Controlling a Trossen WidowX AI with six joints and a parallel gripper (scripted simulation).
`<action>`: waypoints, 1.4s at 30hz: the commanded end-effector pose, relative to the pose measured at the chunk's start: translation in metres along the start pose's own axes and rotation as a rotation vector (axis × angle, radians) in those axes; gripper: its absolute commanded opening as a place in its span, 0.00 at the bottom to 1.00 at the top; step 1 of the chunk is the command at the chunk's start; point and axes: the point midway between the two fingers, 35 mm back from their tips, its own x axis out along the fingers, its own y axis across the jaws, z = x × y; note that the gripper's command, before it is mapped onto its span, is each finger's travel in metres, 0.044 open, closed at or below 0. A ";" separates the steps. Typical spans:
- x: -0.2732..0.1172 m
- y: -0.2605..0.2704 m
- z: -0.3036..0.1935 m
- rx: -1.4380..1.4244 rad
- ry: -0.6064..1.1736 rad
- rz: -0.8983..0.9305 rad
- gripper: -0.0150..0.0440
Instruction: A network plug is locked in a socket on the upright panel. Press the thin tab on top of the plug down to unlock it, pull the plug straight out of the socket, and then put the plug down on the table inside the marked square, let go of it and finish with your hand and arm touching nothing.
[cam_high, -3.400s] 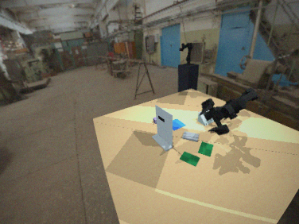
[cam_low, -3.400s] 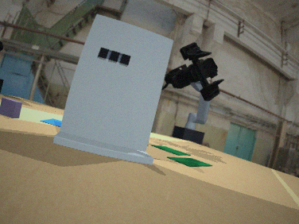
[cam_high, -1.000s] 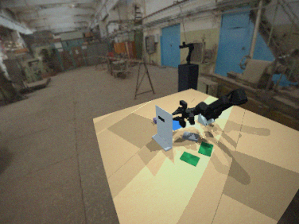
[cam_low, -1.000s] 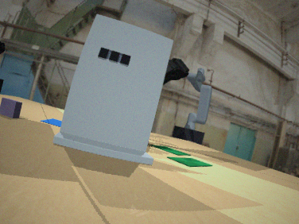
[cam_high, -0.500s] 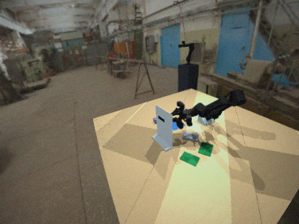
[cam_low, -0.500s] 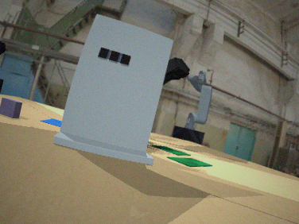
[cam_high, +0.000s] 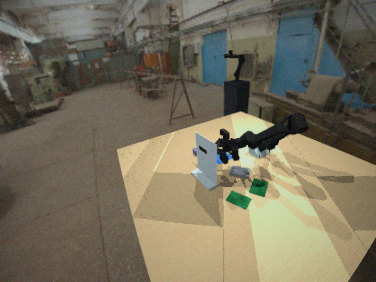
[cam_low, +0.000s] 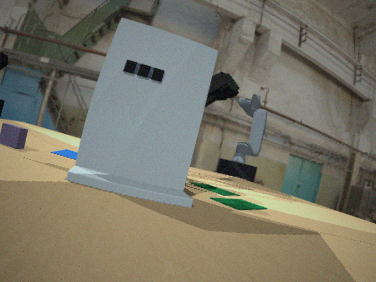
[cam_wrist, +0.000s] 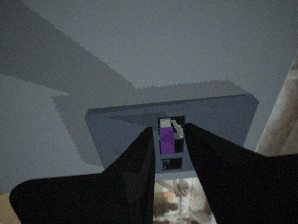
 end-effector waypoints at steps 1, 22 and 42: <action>0.002 0.000 -0.001 0.006 0.004 -0.001 0.35; -0.003 0.000 -0.002 0.006 0.005 -0.001 0.25; -0.015 0.000 -0.005 0.006 0.005 0.000 0.25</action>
